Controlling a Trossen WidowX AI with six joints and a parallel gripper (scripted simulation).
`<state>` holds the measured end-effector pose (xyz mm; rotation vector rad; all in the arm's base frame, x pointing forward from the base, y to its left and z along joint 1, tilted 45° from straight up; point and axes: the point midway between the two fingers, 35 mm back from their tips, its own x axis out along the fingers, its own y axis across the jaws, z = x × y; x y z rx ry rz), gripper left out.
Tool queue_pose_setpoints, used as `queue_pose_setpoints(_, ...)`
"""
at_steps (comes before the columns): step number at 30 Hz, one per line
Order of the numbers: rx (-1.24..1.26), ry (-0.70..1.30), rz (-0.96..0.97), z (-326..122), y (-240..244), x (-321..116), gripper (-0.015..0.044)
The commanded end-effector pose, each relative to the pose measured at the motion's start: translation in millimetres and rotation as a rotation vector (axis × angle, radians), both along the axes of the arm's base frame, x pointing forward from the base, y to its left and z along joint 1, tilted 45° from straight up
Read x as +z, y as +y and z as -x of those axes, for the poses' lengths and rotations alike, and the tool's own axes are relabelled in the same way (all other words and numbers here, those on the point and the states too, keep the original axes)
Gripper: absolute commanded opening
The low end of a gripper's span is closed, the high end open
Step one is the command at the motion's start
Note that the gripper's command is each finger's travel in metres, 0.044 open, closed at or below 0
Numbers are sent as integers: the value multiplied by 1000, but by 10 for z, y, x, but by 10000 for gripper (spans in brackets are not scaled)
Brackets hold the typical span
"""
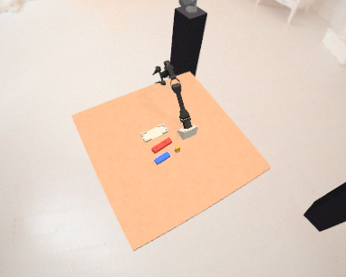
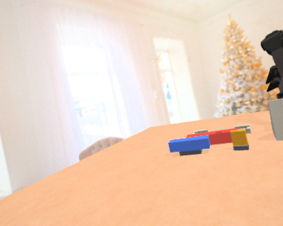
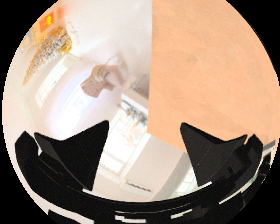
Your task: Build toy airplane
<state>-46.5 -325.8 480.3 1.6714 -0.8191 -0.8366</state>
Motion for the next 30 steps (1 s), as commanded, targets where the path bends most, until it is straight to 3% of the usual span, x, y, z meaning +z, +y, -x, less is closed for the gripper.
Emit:
queue_pose_setpoints(1,0,0,0,0,0,0,426)
queue_pose_setpoints(5,50,31,-45,-242,-191,-213,440)
queue_pose_setpoints(12,230,171,-172,-1127,-492,-879,440)
queue_pose_setpoints(21,474,364,-306,-2164,-324,-1627,440)
queue_pose_setpoints(30,746,670,-370,-3125,271,-2425,440)
